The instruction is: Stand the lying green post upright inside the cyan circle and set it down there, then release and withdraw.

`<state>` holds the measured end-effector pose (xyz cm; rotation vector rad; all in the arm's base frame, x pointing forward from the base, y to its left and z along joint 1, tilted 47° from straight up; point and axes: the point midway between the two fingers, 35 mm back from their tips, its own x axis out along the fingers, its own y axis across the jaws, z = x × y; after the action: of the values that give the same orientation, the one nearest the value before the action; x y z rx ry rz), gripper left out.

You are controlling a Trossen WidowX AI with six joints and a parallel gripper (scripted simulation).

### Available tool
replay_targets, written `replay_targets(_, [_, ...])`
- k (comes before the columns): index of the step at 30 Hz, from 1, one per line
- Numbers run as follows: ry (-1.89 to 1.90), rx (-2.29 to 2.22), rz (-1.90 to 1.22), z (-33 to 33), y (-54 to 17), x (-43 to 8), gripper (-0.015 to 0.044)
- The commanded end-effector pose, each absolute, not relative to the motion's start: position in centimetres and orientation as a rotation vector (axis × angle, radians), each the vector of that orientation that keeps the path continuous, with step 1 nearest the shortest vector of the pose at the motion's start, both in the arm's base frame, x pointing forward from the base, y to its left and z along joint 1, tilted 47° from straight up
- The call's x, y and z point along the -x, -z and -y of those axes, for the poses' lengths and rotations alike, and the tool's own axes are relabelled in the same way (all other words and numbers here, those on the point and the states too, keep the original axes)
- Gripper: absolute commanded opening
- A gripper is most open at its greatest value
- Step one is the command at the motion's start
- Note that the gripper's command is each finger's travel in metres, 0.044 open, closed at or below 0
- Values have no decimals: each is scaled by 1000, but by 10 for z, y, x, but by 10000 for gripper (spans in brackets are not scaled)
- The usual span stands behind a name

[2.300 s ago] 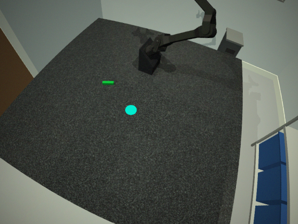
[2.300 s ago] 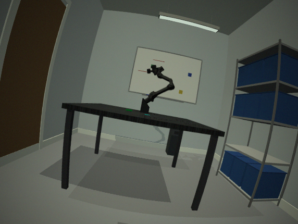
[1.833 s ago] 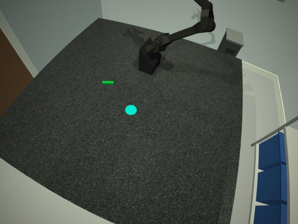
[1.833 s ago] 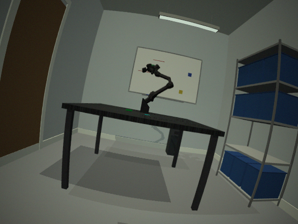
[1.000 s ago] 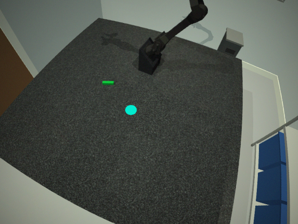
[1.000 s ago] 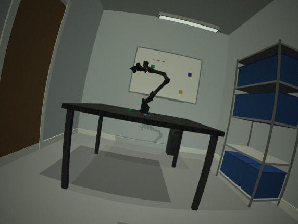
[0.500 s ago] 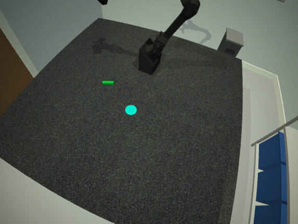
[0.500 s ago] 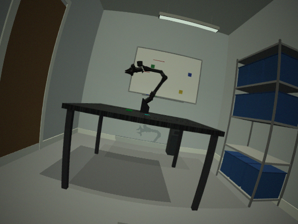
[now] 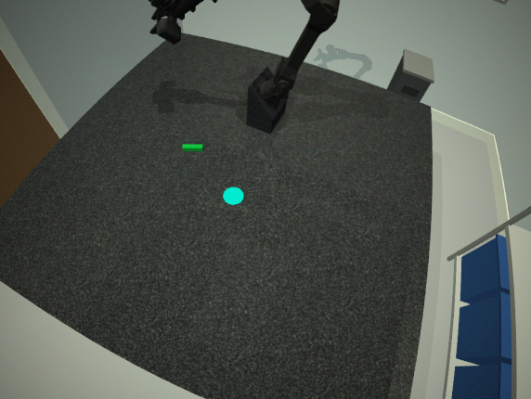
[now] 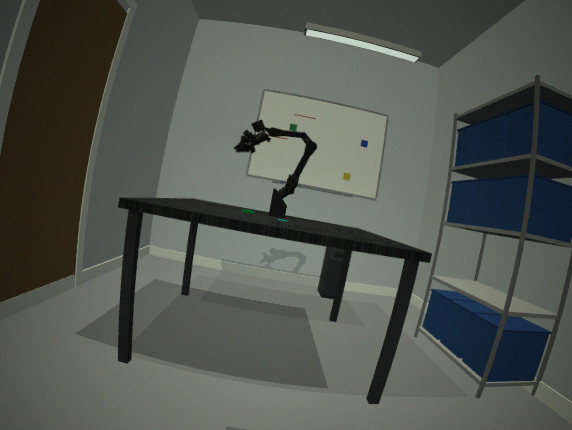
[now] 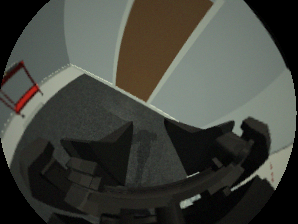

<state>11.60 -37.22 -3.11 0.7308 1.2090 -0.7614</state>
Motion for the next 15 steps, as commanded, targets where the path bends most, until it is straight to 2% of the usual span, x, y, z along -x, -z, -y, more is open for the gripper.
replay_targets(1, [702, -800, -1226, 357, 41, -134, 232])
replay_targets(15, [480, -1091, -1366, 276, 73, -194, 232])
